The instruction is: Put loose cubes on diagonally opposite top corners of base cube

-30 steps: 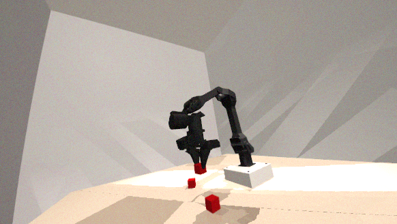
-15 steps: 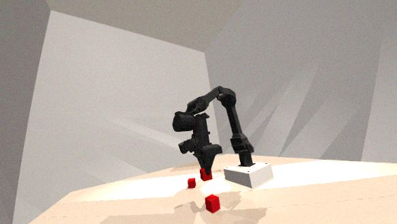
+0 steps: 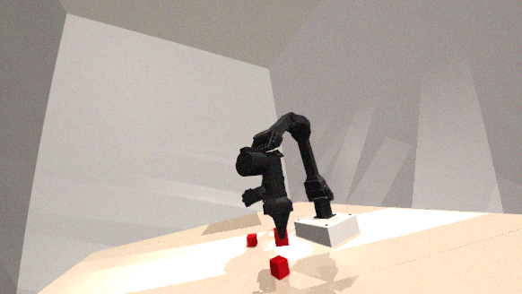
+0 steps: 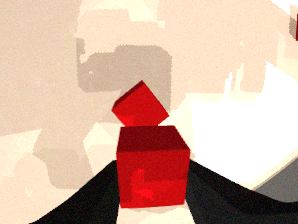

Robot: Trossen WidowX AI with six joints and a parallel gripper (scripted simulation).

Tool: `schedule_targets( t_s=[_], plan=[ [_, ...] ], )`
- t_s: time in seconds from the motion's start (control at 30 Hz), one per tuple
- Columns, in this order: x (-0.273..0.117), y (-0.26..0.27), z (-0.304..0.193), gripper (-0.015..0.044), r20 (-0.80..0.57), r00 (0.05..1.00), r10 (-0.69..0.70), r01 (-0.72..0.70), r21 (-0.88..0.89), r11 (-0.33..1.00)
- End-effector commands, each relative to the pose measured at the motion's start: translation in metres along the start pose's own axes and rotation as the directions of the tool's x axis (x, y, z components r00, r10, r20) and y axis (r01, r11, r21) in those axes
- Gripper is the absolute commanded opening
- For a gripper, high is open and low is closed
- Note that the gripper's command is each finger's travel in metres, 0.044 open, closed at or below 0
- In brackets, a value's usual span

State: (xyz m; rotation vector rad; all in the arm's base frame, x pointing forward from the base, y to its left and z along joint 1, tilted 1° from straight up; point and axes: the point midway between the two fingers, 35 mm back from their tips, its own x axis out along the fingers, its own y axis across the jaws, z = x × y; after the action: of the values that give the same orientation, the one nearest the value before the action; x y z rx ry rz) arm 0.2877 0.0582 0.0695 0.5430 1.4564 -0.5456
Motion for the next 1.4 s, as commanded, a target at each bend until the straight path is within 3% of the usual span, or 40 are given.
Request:
schedule_targets(
  t_s=[0.0, 1.37],
  plan=[
    [0.004, 0.004, -0.005, 0.0105, -0.002, 1.0, -0.001, 0.001, 0.071, 0.998],
    [0.032, 0.005, -0.006, 0.0105, -0.002, 1.0, -0.001, 0.001, 0.072, 0.997]
  ],
)
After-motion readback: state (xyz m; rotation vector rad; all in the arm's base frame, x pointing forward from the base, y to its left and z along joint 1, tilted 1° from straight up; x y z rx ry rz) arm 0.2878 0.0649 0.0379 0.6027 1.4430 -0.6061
